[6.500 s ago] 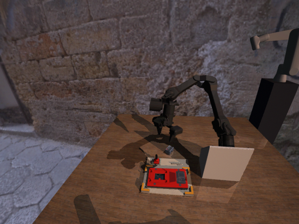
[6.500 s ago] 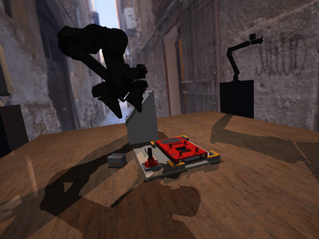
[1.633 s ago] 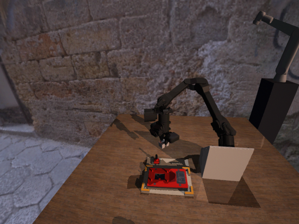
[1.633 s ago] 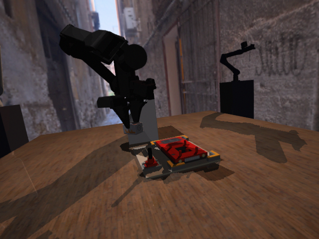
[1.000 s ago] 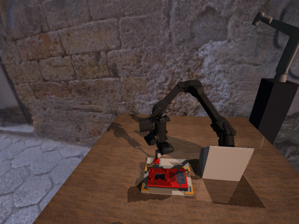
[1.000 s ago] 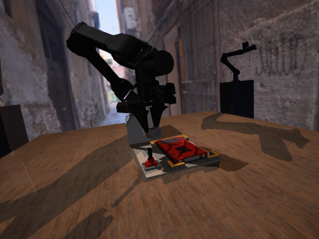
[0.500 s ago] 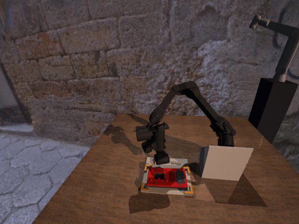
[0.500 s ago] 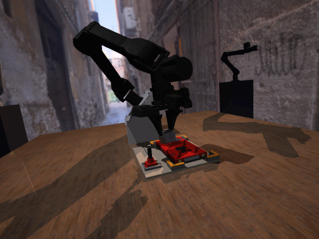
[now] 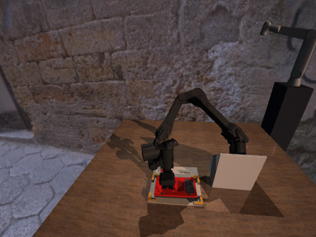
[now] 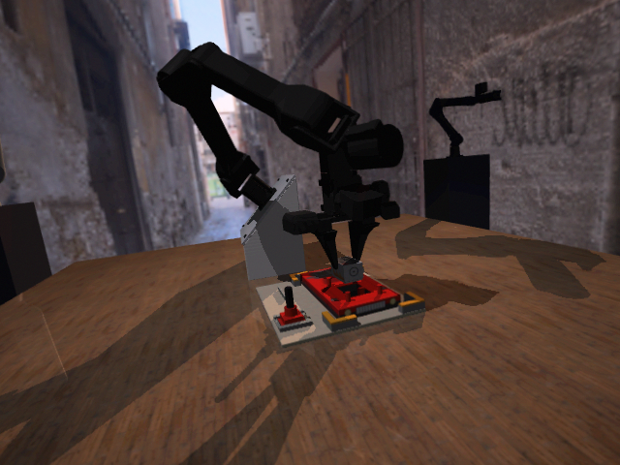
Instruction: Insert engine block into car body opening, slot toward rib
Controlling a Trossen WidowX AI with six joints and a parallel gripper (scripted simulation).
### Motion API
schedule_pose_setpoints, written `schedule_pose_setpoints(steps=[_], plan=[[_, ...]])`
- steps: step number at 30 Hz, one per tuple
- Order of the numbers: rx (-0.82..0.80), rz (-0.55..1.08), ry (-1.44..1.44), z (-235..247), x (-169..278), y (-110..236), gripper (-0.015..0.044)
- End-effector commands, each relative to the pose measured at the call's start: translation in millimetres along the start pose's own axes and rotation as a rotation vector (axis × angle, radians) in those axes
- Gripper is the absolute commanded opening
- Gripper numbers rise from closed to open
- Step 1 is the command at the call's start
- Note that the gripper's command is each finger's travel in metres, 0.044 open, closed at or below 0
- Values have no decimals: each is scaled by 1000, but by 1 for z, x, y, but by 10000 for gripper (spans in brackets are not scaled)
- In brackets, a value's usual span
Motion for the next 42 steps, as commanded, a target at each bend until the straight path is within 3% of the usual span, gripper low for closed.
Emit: schedule_pose_setpoints(steps=[1,7,42], plan=[[-4,-2,-46,9,-1,-4,0],[-4,-2,-87,9,-1,-3,157],[-4,-2,-42,11,0,-4,158]])
Point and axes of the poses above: the point midway between the two fingers, 35 mm back from their tips, its own y axis back along the fingers, its own z axis across the jaws, x = y × z, the point moved 1 cm from there along y, back along the fingers, and after that the axes turned 3 degrees about y, right-handed, at the moved point
